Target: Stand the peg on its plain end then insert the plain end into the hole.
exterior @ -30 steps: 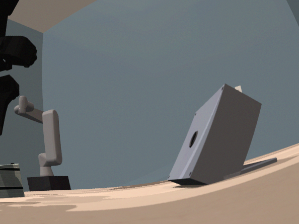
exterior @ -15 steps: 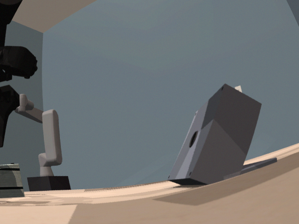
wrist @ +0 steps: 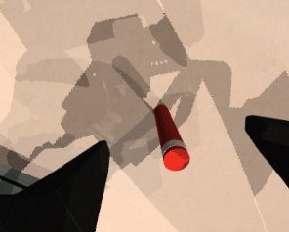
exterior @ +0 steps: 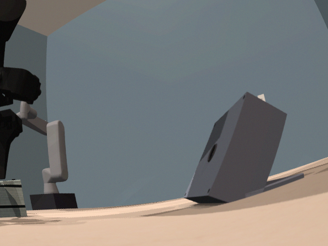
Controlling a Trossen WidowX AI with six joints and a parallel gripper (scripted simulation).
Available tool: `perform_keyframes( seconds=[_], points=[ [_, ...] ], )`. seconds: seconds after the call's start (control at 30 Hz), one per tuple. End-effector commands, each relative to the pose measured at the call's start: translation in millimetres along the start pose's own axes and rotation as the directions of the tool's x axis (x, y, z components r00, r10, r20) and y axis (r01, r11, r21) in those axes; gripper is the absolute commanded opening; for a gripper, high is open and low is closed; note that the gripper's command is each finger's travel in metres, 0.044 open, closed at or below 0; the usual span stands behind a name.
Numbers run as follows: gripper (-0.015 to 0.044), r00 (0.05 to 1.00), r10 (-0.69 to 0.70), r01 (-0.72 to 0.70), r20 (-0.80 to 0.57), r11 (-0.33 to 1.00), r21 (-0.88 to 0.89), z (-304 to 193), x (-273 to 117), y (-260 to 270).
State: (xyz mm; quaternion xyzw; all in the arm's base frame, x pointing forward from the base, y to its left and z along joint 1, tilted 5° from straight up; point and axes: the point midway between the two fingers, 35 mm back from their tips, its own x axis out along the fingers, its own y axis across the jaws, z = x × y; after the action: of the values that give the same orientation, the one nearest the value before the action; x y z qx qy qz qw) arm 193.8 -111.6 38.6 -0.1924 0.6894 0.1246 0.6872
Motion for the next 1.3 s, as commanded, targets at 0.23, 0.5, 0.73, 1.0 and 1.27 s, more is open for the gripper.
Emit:
perform_keyframes(
  seconds=[0.23,0.5,0.73,1.0,1.27],
  points=[
    [0.0440,1.000,0.011,-0.011,-0.013,1.000,-0.007,-4,21,4],
    [0.0440,1.000,0.011,-0.011,-0.013,1.000,-0.007,-4,23,4],
    [0.0256,1.000,0.005,-0.005,-0.004,1.000,0.000,-2,20,3],
    [0.0066,1.000,0.005,-0.005,-0.004,1.000,0.000,-2,20,3],
    [0.0000,1.000,0.005,-0.005,-0.004,1.000,0.000,-2,19,3]
  ],
)
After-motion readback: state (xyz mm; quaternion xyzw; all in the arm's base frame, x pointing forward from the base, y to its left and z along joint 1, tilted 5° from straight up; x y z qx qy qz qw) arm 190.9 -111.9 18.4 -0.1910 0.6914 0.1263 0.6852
